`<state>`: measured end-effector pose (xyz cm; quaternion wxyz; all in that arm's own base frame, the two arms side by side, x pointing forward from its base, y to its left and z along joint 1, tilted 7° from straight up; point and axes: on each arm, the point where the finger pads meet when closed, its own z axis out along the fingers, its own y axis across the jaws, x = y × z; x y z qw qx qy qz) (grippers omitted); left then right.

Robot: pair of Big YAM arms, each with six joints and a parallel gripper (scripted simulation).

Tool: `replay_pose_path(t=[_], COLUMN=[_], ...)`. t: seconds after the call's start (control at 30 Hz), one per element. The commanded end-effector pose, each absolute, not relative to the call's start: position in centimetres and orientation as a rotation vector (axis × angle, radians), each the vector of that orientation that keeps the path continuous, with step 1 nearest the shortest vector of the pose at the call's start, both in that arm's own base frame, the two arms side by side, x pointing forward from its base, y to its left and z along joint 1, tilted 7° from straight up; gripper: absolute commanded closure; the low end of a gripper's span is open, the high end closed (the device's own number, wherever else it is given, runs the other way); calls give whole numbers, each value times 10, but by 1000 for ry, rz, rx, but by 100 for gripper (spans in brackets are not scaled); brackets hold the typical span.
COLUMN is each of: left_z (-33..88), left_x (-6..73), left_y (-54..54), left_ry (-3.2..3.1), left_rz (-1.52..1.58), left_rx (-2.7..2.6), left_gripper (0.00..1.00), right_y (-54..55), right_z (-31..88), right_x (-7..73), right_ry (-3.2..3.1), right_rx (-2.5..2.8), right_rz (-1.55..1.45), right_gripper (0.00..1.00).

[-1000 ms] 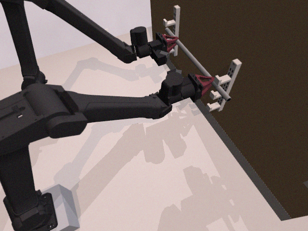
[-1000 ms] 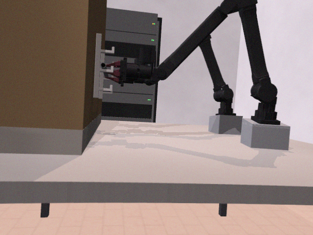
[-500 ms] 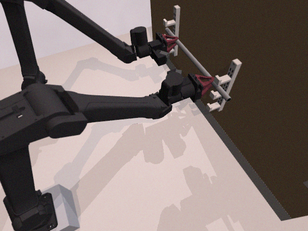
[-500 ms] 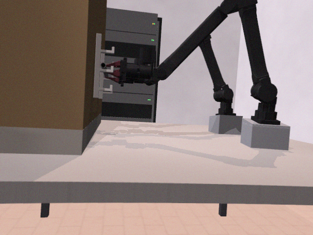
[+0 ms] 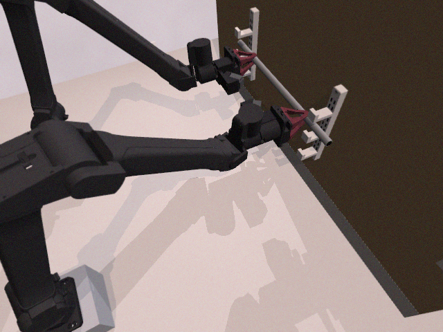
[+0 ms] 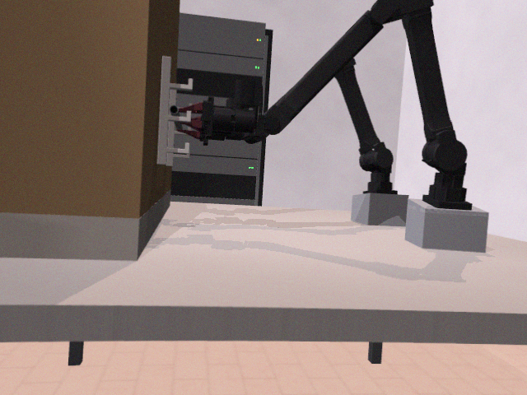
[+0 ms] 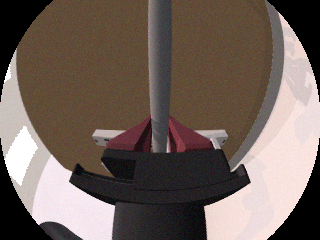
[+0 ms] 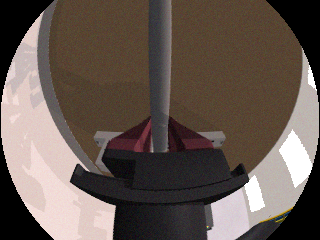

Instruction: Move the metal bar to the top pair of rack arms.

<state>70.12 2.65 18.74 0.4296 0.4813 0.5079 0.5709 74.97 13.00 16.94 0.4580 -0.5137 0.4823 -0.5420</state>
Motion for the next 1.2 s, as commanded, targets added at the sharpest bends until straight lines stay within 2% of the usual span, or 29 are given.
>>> replay_pose_path(t=[0.0,1.17], left_z=[208,208], left_x=[709,698], left_y=[30,28], left_ry=[1245,1245], left_rz=[1445,1445], left_rx=[1166,1166], left_gripper=[100,100], right_y=[129,130], right_z=[210,210], right_x=[761,750], right_ry=[1153,1153], right_rx=[-1189,-1189], right_rz=[-1356,-1356], right_gripper=[100,100])
